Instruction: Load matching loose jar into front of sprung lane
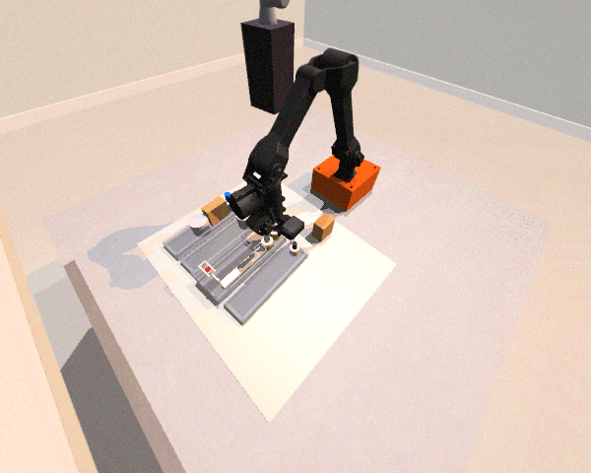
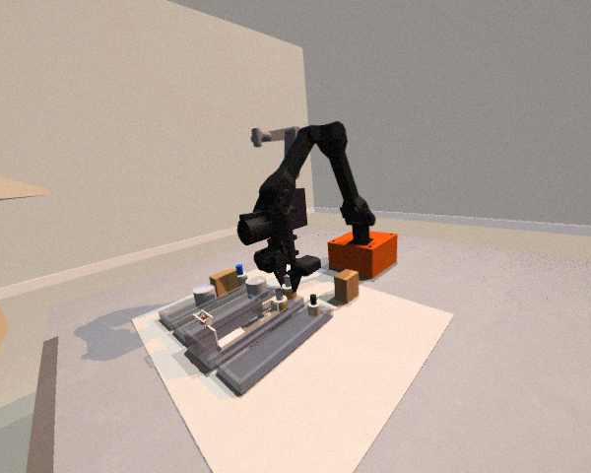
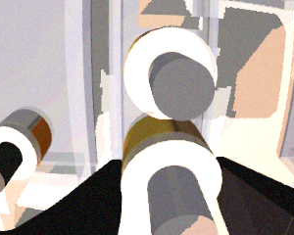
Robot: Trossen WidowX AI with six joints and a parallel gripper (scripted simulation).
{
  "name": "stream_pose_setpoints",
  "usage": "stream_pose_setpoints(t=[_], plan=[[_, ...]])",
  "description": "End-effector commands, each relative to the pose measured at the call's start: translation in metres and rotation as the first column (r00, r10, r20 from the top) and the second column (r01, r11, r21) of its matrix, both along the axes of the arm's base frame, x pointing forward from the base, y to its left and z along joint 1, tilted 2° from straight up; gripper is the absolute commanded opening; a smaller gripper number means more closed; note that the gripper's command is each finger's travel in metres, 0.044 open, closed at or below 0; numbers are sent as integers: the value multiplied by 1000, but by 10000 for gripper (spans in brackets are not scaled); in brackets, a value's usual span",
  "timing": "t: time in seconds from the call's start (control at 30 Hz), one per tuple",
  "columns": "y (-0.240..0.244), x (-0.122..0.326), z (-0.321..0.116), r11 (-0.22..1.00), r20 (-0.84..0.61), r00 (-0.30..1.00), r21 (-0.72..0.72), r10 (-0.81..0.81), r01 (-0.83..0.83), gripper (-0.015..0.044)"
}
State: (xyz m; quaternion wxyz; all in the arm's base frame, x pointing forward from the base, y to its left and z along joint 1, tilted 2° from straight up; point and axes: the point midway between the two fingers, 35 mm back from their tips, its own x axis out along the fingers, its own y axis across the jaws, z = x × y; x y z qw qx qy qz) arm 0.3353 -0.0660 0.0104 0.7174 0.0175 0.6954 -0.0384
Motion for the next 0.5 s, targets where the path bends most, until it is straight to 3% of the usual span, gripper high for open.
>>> stream_pose_setpoints(t=[0.0,0.47], plan=[[-1,7,2,1000,26,1000,-6,-3,3,0],[-2,7,-2,1000,26,1000,-6,-3,3,0]])
